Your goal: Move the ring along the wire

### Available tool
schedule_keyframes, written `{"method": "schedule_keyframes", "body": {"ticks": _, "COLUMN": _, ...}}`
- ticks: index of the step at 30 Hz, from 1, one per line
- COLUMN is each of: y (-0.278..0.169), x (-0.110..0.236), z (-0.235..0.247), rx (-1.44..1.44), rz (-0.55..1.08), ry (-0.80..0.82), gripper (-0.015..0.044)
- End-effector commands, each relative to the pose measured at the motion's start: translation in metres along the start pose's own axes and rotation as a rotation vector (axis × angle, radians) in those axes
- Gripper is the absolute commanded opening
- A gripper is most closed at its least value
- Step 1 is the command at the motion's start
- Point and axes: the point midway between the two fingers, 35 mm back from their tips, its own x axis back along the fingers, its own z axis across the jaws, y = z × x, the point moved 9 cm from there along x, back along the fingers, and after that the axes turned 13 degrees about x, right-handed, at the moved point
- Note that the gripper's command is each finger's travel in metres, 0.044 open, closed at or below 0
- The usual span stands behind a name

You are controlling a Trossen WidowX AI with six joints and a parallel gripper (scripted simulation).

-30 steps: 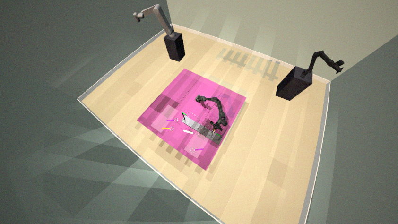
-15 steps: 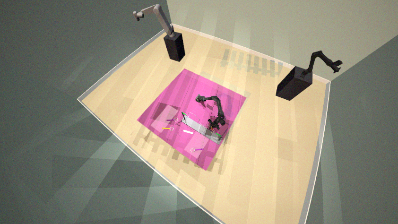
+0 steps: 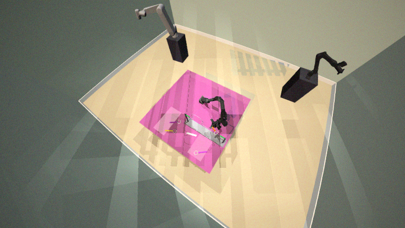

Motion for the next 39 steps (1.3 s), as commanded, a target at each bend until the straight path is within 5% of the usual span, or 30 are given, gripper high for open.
{"method": "schedule_keyframes", "body": {"ticks": 1, "y": -0.004, "x": -0.001, "z": -0.010, "rx": 0.087, "rz": 0.017, "ry": -0.051, "gripper": -0.0150}}
{"method": "schedule_keyframes", "body": {"ticks": 39, "y": 0.016, "x": 0.019, "z": -0.092, "rx": 0.744, "rz": 0.095, "ry": -0.401, "gripper": -0.0150}}
